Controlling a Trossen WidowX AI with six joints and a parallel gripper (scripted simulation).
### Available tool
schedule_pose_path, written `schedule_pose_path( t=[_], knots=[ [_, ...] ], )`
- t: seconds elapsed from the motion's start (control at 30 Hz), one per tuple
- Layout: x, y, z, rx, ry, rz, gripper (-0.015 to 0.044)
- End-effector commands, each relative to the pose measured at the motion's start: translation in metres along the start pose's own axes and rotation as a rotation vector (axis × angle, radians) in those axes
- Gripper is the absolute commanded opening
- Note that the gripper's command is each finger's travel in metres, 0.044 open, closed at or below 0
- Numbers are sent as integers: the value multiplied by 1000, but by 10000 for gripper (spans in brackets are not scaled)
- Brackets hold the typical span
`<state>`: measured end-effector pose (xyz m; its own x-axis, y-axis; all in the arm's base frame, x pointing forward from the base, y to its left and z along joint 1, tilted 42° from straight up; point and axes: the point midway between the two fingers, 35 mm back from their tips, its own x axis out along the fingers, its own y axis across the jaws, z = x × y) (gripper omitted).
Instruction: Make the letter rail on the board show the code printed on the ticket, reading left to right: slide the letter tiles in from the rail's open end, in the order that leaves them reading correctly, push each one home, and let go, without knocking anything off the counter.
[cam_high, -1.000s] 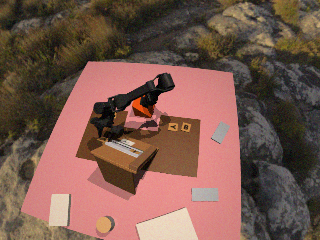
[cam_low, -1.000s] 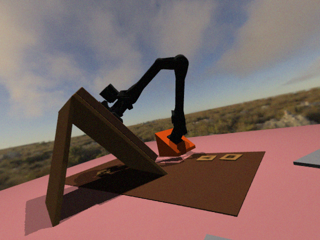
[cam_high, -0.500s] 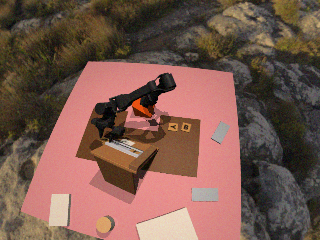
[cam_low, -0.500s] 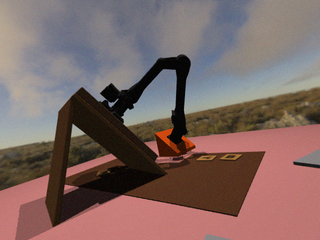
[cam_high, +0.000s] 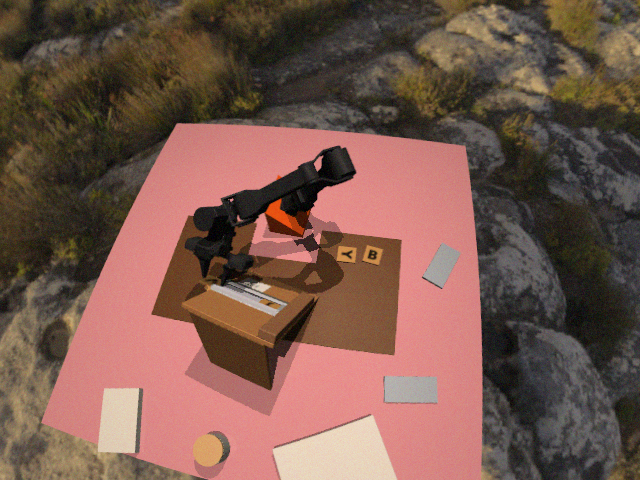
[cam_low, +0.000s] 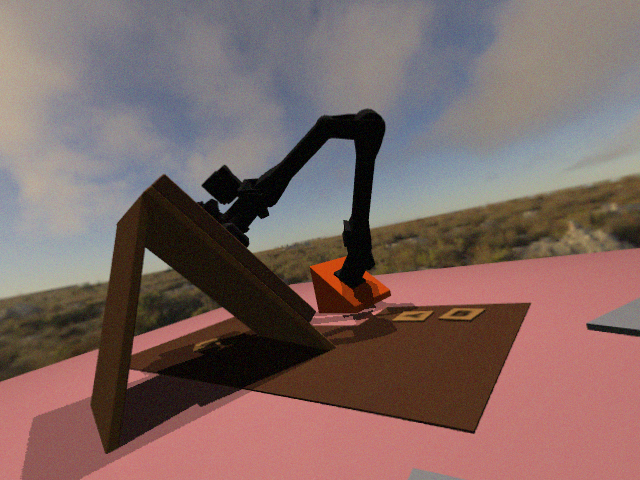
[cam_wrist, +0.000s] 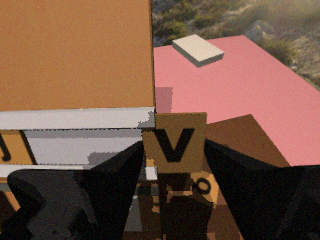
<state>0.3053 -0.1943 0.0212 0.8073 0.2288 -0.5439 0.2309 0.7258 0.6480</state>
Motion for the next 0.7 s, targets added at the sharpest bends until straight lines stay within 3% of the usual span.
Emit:
schedule_pose_path(
  t=[0.0,0.67],
  knots=[
    [0,2,0,1,-2,-5,0],
    [0,12,1,1,-2,-4,0]
  ],
)
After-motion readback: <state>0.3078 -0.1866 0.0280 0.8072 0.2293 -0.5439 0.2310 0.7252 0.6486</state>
